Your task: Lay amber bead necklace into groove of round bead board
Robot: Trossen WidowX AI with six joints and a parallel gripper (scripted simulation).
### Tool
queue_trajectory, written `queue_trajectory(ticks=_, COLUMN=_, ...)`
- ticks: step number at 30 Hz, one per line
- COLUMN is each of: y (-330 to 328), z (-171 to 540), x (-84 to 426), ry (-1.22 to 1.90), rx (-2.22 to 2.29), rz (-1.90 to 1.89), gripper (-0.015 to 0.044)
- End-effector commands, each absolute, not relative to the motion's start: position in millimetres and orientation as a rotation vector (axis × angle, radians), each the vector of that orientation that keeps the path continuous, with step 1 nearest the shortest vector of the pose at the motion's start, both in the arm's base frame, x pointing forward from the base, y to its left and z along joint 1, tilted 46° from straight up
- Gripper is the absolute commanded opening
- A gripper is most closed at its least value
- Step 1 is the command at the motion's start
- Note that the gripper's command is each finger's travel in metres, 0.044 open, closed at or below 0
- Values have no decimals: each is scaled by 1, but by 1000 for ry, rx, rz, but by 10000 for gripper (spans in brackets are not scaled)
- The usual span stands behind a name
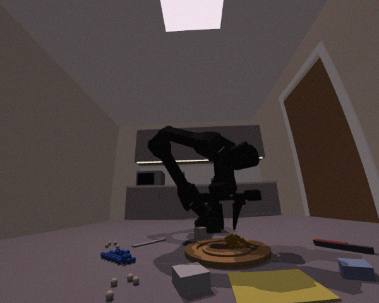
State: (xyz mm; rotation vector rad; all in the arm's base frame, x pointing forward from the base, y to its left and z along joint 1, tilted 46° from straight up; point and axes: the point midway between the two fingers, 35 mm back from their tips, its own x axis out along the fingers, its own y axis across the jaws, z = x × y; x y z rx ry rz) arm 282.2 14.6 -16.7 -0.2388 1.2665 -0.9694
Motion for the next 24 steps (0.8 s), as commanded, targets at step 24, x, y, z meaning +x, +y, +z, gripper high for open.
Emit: queue_trajectory(ticks=24, y=47, z=-37, x=281, ry=1800, rx=-1619, rz=527, gripper=120)
